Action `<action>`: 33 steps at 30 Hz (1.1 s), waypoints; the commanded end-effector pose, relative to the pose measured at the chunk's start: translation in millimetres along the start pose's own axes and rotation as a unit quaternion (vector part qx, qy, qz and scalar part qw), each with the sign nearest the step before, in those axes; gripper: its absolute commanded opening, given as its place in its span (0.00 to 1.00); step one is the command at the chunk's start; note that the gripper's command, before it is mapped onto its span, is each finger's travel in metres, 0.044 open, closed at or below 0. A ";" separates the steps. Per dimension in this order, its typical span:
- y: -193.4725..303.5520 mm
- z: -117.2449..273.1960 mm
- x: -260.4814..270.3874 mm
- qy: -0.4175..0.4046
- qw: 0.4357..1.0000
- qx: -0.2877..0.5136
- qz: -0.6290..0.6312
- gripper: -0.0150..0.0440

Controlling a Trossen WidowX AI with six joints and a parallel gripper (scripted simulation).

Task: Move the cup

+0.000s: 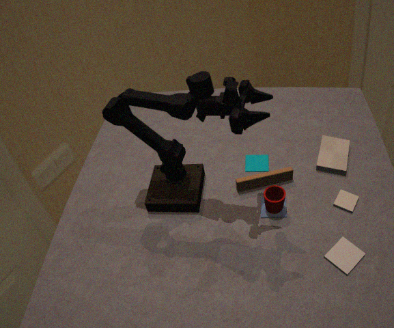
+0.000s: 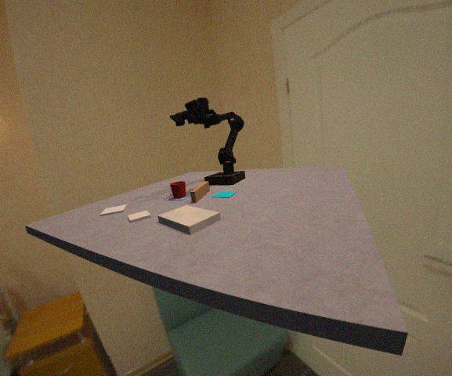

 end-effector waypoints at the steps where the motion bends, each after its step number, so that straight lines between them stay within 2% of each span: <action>1: 1.3 -1.7 -0.2 0.000 1.000 0.007 0.005 0.89; 5: 30.4 -31.3 -4.4 -0.005 0.984 0.142 0.110 0.71; 10: 79.4 -60.9 -11.9 -0.068 0.906 0.335 0.249 0.50; 14: 118.4 -72.3 -18.4 -0.159 0.805 0.465 0.332 0.50; 18: 153.7 -74.9 -24.7 -0.279 0.679 0.563 0.380 0.50; 22: 178.1 -71.2 -38.8 -0.392 0.563 0.613 0.391 0.50; 33: 179.4 -74.3 -39.8 -0.398 0.557 0.615 0.390 0.50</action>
Point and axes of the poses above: the point midway between the two fingers, 35 mm back from their tips, its own z axis back along the fingers, its own x axis across the jaws, y = z × x, the point moved 7 cm from there along z, back along the fingers, and after that the axes turned 1 degree about -z, right-handed, at the moved point
